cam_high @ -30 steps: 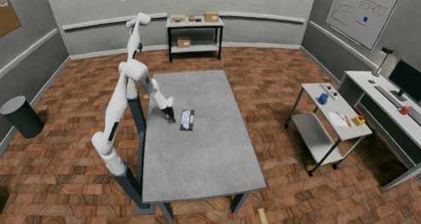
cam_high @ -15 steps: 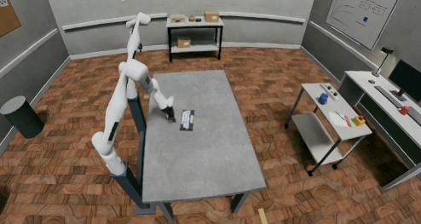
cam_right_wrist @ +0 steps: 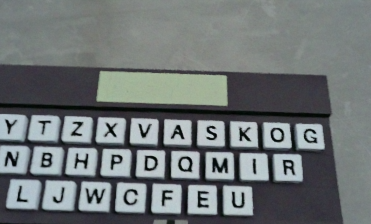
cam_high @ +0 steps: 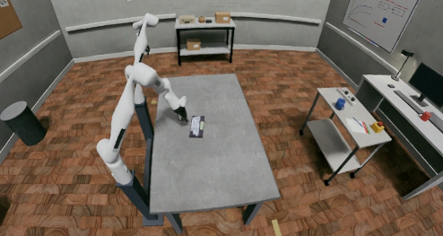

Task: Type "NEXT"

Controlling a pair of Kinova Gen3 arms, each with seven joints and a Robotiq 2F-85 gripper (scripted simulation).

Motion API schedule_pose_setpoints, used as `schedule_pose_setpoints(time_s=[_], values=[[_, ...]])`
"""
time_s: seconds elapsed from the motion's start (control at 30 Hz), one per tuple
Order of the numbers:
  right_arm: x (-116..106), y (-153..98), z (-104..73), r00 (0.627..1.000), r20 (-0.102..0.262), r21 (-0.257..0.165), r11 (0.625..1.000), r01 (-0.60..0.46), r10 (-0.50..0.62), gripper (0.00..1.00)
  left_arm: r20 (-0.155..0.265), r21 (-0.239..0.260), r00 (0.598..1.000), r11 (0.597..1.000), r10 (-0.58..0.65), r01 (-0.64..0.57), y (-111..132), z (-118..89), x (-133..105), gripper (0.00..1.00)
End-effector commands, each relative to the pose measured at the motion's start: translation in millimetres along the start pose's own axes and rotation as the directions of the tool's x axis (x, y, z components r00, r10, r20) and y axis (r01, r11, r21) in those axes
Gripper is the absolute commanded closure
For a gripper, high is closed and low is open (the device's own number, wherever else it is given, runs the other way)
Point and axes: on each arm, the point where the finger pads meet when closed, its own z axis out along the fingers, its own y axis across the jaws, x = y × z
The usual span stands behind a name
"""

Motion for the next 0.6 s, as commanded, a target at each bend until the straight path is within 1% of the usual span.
schedule_pose_setpoints(time_s=[0.0, 0.43, 0.53, 0.57], values=[[6, -7, 0.1, 1.000, 0.005, -0.007, 1.000, -0.002, 0.002, 0.903, -0.002, 0.004, 1.000, 1.000, -0.016, 0.016, 0, 0, 0, 0.002], [48, -56, -8.6, 1.000, 0.005, -0.009, 1.000, -0.002, 0.002, 0.903, -0.002, 0.004, 1.000, 1.000, -0.016, 0.016, 0, 0, 0, 0.002], [50, -59, -9.1, 1.000, 0.005, -0.009, 1.000, -0.002, 0.002, 0.903, -0.002, 0.004, 1.000, 1.000, -0.016, 0.016, 0, 0, 0, 0.002], [53, -62, -9.7, 1.000, 0.005, -0.009, 1.000, -0.018, 0.018, 0.903, -0.002, 0.004, 1.000, 1.000, -0.016, 0.016, 0, 0, 0, 0.002]])
